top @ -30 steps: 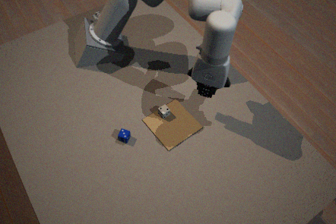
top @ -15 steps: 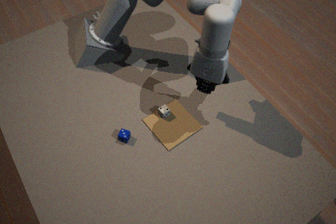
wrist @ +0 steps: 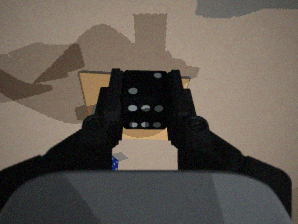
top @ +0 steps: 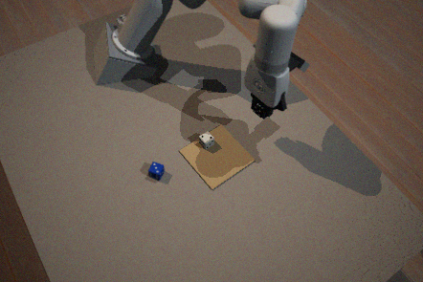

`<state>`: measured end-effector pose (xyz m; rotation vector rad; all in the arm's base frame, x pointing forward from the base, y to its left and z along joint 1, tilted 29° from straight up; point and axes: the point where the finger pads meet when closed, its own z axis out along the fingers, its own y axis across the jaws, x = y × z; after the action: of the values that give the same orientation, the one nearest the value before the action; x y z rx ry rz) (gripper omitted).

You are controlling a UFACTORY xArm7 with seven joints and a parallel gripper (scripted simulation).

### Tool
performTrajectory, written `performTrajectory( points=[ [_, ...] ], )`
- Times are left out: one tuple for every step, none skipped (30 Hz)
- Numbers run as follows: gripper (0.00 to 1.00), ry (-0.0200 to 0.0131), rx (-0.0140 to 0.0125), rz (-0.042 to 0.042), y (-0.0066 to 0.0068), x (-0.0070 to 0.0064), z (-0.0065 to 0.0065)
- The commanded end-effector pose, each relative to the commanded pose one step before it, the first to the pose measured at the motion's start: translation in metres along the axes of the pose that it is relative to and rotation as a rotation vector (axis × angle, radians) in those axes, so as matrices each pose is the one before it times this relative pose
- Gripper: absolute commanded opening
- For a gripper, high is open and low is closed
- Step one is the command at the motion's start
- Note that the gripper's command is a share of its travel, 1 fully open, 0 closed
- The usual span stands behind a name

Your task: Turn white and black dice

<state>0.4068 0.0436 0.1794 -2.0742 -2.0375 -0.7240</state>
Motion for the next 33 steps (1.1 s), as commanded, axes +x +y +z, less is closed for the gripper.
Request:
performTrajectory(
  points=[
    [0.27,-0.00678,0.00143,0.17434,0.00163,0.00312,0.00055],
    [0.27,0.0,0.0,0.00802,-0.00001,0.00017,0.0001],
    [0.27,-0.00002,0.00005,0.05477,-0.00005,0.00113,0.00067],
    [0.27,-0.00002,0.00004,0.0287,-0.00006,0.00058,0.00036],
    [0.27,-0.00003,0.00006,0.03169,-0.00009,0.00063,0.0004],
    [0.27,-0.00004,0.00007,0.03168,-0.00011,0.00062,0.00041],
    [0.27,-0.00002,0.00004,0.01777,-0.00007,0.00035,0.00023],
    [0.27,0.0,0.0,0.0,0.0,0.0,0.0],
    [0.27,0.0,0.0,0.0,0.0,0.0,0.0],
    [0.27,-0.00014,0.00023,0.0773,-0.00035,0.00147,0.00105],
    [0.27,-0.00011,0.00016,0.0439,-0.00027,0.0008,0.00062],
    [0.27,-0.00005,0.00007,0.01803,-0.00012,0.00032,0.00026],
    [0.27,-0.00003,0.00004,0.01012,-0.00007,0.00018,0.00015],
    [0.27,-0.00015,0.00018,0.04405,-0.00033,0.00076,0.00064],
    [0.27,-0.00008,0.00009,0.02152,-0.00018,0.00036,0.00032],
    [0.27,-0.00017,0.00019,0.04081,-0.00035,0.00067,0.00062],
    [0.27,-0.00008,0.00008,0.01724,-0.00016,0.00027,0.00026],
    [0.27,-0.00023,0.00023,0.04585,-0.00043,0.00071,0.00071],
    [0.27,-0.00002,0.00002,0.00389,-0.00004,0.00006,0.00006],
    [0.27,-0.00024,0.00021,0.04094,-0.00041,0.0006,0.00065],
    [0.27,-0.0002,0.00017,0.032,-0.00034,0.00044,0.00052],
    [0.27,-0.00016,0.00012,0.02331,-0.00026,0.00031,0.00038],
    [0.27,-0.00011,0.00008,0.01531,-0.00017,0.0002,0.00025],
    [0.27,-0.00006,0.00005,0.00848,-0.0001,0.00011,0.00014],
    [0.27,0.0,0.0,0.0,0.0,0.0,0.0],
    [0.27,0.0,0.0,0.0,0.0,0.0,0.0],
    [0.27,-0.00002,0.00002,0.00335,-0.00004,0.00004,0.00006],
    [0.27,0.0,0.0,0.00051,-0.00001,0.00001,0.00001],
    [0.27,0.00053,0.00043,-0.0001,-0.00004,-0.00001,0.00003],
    [0.27,0.00344,0.00283,-0.00063,-0.00026,-0.00008,0.0002],
    [0.27,0.00866,0.00702,-0.00158,-0.00065,-0.0002,0.0005],
    [0.27,0.01566,0.0123,-0.00281,-0.00116,-0.00033,0.00087],
    [0.27,0.02399,0.01791,-0.00421,-0.0017,-0.00042,0.00127]
  ],
)
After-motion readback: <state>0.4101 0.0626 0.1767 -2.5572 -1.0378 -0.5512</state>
